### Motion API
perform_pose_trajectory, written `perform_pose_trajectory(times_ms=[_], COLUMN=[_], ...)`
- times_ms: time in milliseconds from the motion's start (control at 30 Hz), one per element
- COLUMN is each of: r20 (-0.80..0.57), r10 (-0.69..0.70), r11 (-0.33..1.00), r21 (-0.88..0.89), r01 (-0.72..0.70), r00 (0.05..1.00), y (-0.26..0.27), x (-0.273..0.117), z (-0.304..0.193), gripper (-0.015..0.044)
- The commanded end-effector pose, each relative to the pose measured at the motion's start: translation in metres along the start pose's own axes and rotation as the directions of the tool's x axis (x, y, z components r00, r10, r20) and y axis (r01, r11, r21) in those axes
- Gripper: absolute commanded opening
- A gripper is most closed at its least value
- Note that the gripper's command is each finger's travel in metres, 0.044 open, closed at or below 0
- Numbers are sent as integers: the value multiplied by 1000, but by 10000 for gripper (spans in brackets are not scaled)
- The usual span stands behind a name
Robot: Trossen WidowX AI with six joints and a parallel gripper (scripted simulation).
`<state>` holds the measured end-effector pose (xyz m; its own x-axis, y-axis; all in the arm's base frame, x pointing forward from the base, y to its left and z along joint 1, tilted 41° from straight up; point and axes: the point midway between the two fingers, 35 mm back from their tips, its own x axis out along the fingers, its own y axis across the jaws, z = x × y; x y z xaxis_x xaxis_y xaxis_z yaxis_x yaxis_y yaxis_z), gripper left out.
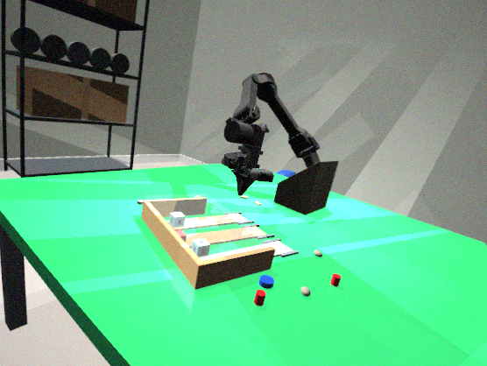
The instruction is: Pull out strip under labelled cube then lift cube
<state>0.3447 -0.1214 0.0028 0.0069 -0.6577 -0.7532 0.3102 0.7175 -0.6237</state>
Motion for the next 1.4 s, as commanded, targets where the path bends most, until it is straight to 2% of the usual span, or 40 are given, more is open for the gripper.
perform_pose_trajectory(times_ms=[0, 1367], r20=[-59, -59], r10=[-10, -11], r11=[1000, 1000], r21=[16, 15], r01=[11, 12], r00=[998, 998], y=[-5, -3], x=[5, 66], z=[-2, -6], gripper=[0, 0])
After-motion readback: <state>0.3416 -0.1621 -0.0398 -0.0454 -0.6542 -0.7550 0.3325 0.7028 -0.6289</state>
